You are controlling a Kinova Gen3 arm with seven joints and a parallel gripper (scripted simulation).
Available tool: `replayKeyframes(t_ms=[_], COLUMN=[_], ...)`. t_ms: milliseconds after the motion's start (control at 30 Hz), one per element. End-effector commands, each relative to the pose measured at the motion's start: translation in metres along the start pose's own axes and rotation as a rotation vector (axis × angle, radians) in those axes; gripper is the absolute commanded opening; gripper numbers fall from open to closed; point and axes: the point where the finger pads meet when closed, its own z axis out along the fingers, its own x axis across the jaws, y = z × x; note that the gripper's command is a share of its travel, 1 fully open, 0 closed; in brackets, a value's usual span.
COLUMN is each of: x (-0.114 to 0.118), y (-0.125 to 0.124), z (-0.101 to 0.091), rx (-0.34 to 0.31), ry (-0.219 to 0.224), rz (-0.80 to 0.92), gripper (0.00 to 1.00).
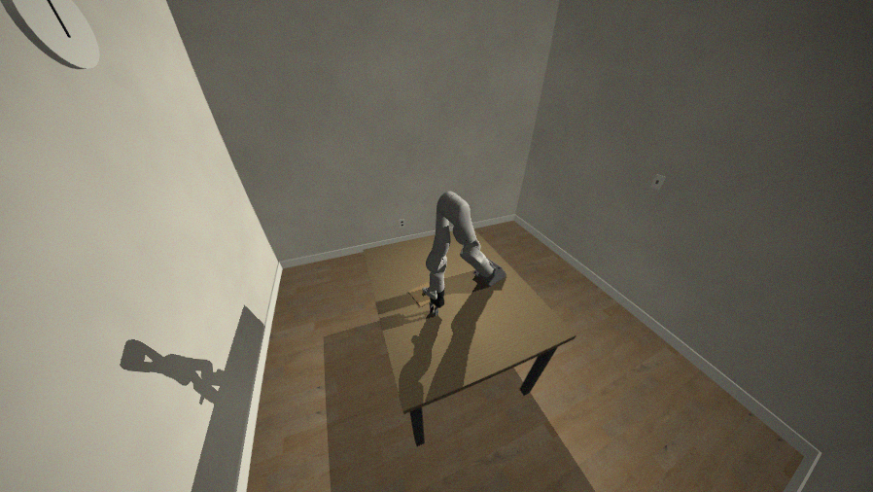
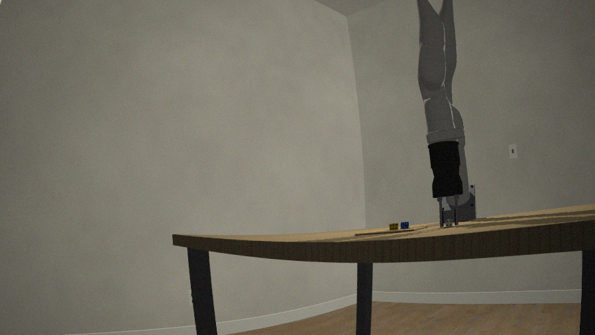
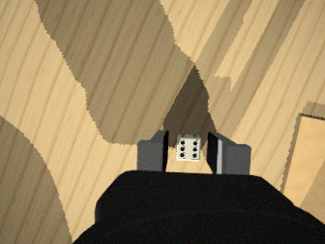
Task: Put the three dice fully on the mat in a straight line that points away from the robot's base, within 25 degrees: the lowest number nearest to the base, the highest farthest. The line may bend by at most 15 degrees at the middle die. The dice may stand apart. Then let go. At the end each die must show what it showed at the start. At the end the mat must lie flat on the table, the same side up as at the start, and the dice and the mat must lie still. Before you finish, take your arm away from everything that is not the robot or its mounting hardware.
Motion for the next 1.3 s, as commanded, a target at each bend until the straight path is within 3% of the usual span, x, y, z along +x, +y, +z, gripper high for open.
replayKeyframes(t_ms=[0,433,467,1267], x=[0.0000,0.0000,0.0000,0.0000], y=[-0.0001,-0.0001,-0.0001,-0.0001], z=[-0.0001,-0.0001,-0.0001,-0.0001], rx=[0.000,0.000,0.000,0.000], ry=[0.000,0.000,0.000,0.000], rz=[0.000,0.000,0.000,0.000], gripper=[0.64,0.64,0.34,0.34])
